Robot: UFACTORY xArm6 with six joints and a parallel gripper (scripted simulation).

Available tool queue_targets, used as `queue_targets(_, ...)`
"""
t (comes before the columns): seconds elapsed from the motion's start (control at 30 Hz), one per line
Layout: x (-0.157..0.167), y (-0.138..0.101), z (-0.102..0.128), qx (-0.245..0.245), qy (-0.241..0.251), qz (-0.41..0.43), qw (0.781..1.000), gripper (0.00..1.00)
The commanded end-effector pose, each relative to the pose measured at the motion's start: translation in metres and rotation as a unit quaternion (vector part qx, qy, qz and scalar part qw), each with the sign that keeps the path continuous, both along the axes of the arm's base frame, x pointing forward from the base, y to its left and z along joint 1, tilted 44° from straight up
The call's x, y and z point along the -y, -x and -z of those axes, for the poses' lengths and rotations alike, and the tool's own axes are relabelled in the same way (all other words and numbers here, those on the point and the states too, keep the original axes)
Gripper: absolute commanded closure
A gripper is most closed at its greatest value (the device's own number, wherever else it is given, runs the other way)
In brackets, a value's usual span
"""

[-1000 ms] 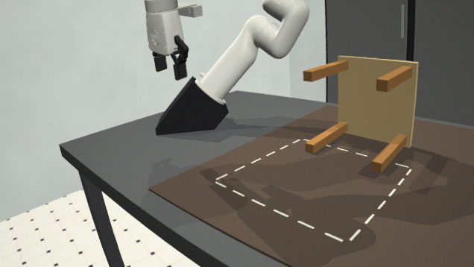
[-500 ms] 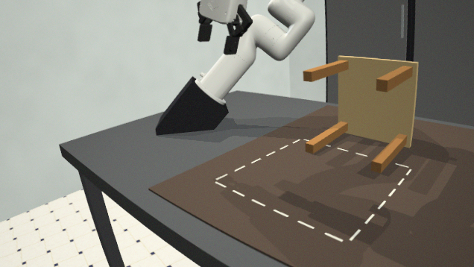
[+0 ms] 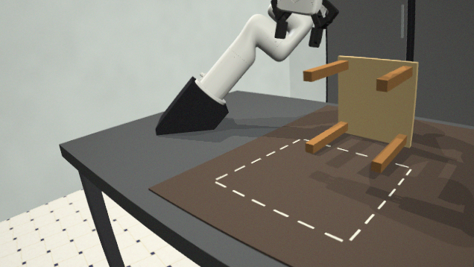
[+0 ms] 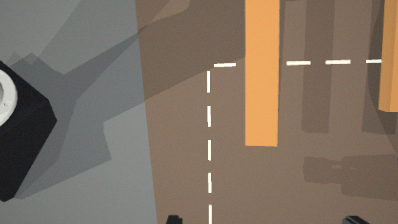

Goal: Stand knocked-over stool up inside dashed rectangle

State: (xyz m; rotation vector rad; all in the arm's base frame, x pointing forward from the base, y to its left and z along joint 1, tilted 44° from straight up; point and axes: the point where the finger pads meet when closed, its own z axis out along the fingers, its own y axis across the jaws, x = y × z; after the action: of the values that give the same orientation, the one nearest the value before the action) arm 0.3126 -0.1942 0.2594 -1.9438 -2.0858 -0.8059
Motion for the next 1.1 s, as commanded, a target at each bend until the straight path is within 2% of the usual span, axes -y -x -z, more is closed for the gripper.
queue_targets(0.0,-0.035,-0.026,-0.039,0.018,0.000,0.016,1.000,0.00)
queue_targets(0.03,-0.035,-0.026,-0.039,0.018,0.000,0.016,1.000,0.00)
queue_targets(0.13,-0.076,-0.041,-0.075,0.043,-0.017,0.023,0.999,0.00)
queue_targets(0.37,-0.142,-0.049,-0.129,0.076,-0.052,0.026,0.995,0.00)
queue_targets(0.53,-0.157,-0.049,-0.140,0.083,-0.061,0.026,0.994,0.00)
queue_targets(0.83,-0.158,-0.049,-0.141,0.083,-0.062,0.026,0.994,0.00)
queue_targets(0.87,-0.158,-0.049,-0.141,0.083,-0.062,0.026,0.994,0.55)
queue_targets(1.07,-0.161,-0.047,-0.142,0.116,-0.053,0.001,0.992,0.55)
